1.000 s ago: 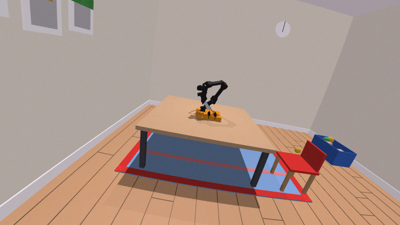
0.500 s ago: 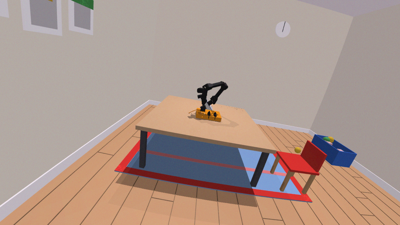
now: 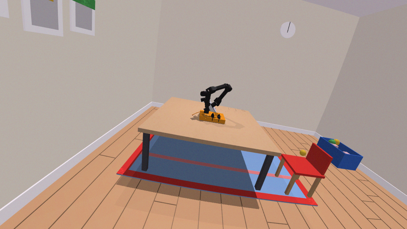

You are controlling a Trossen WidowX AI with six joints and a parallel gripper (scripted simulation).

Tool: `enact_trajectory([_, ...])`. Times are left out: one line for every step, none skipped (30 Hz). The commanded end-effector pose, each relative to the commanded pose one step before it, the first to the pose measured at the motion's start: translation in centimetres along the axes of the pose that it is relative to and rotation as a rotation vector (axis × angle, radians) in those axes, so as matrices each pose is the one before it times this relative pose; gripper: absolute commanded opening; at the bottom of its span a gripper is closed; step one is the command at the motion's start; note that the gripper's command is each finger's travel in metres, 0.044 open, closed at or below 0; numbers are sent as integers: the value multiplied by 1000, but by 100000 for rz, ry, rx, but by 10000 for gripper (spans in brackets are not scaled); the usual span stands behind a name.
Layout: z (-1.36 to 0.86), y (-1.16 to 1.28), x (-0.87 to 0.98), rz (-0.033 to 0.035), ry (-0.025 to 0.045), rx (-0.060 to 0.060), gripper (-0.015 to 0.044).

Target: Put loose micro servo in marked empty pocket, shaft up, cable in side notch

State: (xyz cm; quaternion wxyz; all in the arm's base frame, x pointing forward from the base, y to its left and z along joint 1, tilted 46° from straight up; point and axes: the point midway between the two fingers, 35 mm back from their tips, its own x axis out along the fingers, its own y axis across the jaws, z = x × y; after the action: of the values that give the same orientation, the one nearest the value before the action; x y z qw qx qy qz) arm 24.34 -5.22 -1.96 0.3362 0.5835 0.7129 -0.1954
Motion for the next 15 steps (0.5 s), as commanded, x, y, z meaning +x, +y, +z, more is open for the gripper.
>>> enact_trajectory([-103, 40, 613, 298, 438, 496, 440])
enact_trajectory([0, 0, 0, 0, 0, 0, 414])
enact_trajectory([0, 0, 0, 0, 0, 0, 388])
enact_trajectory([0, 0, 0, 0, 0, 0, 361])
enact_trajectory([0, 0, 0, 0, 0, 0, 335])
enact_trajectory([0, 0, 0, 0, 0, 0, 309])
enact_trajectory([0, 0, 0, 0, 0, 0, 282])
enact_trajectory([0, 0, 0, 0, 0, 0, 256])
enact_trajectory([0, 0, 0, 0, 0, 0, 230])
enact_trajectory([0, 0, 0, 0, 0, 0, 204])
enact_trajectory([0, 0, 0, 0, 0, 0, 177])
enact_trajectory([0, 0, 0, 0, 0, 0, 151])
enact_trajectory([0, 0, 0, 0, 0, 0, 125])
enact_trajectory([0, 0, 0, 0, 0, 0, 99])
enact_trajectory([0, 0, 0, 0, 0, 0, 92])
